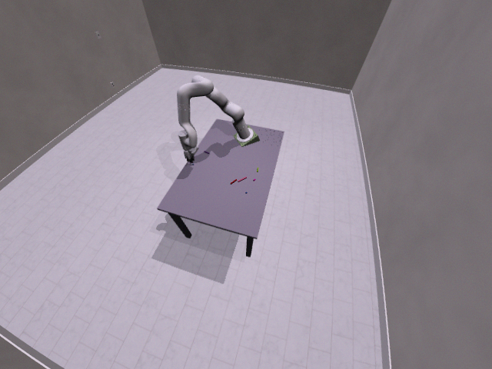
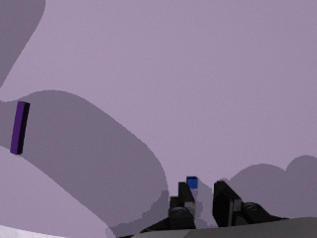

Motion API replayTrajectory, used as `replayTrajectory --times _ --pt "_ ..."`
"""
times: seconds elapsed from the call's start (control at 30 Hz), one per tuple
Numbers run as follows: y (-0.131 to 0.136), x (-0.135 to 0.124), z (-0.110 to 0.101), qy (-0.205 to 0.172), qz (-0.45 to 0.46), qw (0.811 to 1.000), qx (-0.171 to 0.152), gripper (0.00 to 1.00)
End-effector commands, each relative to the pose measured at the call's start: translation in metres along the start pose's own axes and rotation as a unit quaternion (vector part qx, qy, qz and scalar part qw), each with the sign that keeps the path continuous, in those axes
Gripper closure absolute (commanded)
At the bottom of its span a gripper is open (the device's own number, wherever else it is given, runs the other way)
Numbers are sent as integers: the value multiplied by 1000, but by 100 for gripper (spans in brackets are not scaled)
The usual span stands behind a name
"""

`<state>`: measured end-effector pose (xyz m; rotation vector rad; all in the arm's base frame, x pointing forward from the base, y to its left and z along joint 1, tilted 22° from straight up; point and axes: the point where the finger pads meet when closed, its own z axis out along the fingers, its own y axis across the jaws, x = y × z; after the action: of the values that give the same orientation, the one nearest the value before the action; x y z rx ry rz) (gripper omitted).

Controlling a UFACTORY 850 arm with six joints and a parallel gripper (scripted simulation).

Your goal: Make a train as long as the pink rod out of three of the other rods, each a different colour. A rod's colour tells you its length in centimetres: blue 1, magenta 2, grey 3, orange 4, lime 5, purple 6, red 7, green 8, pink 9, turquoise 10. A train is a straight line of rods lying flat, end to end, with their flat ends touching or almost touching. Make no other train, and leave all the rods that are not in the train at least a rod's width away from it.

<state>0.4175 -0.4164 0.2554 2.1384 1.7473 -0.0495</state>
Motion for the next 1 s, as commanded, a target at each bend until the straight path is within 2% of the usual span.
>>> replayTrajectory --times 0.0,0.2,0.43,0.47,0.97 --pt "1 -1 -22 0 0 1000 -1 76" --pt "1 -1 -44 0 0 1000 -1 76" --pt "1 -1 -47 0 0 1000 -1 76" --pt "1 -1 -47 0 0 1000 -1 0" --pt "1 -1 -47 0 0 1000 -1 0"
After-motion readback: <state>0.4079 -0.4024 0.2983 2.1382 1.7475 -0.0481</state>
